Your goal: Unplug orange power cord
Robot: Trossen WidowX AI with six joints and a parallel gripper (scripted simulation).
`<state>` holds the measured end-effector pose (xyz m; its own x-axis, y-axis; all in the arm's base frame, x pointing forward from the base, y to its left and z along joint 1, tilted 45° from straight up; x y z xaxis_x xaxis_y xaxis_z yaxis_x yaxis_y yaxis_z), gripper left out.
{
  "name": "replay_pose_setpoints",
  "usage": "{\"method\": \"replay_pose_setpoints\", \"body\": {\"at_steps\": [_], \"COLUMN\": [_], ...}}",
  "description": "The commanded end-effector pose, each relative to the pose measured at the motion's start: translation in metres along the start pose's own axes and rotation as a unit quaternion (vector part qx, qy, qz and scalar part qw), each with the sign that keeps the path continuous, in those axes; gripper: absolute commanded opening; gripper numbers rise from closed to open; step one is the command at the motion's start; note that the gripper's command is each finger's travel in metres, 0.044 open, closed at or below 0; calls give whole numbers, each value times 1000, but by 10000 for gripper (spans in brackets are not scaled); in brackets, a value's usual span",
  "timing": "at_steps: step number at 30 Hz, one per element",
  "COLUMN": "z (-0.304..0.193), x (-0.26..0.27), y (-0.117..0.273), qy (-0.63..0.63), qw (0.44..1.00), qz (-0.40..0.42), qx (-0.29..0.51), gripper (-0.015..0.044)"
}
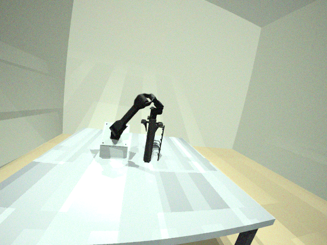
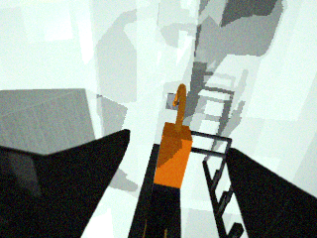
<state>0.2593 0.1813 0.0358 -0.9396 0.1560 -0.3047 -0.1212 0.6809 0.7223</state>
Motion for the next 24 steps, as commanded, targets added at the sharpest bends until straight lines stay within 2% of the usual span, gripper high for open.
{"method": "replay_pose_setpoints", "body": {"at_steps": [1, 6, 24], "z": [15, 53, 55], "x": [3, 14, 15], "y": [3, 11, 11], "qy": [0, -1, -1], "qw": [1000, 1000, 1000], "qz": [-2, -1, -1], "qx": [-1, -2, -2], "gripper": [440, 440, 440]}}
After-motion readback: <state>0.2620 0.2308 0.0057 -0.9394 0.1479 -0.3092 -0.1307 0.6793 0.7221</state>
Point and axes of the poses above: the point midway between the two fingers, 35 mm back from their tips, its own y axis back along the fingers, its own x axis across the jaws, z = x × y, the point moved 5 cm from there along y, back along the fingers, and after that the axes turned 15 degrees about -y, right-handed, at the moved point
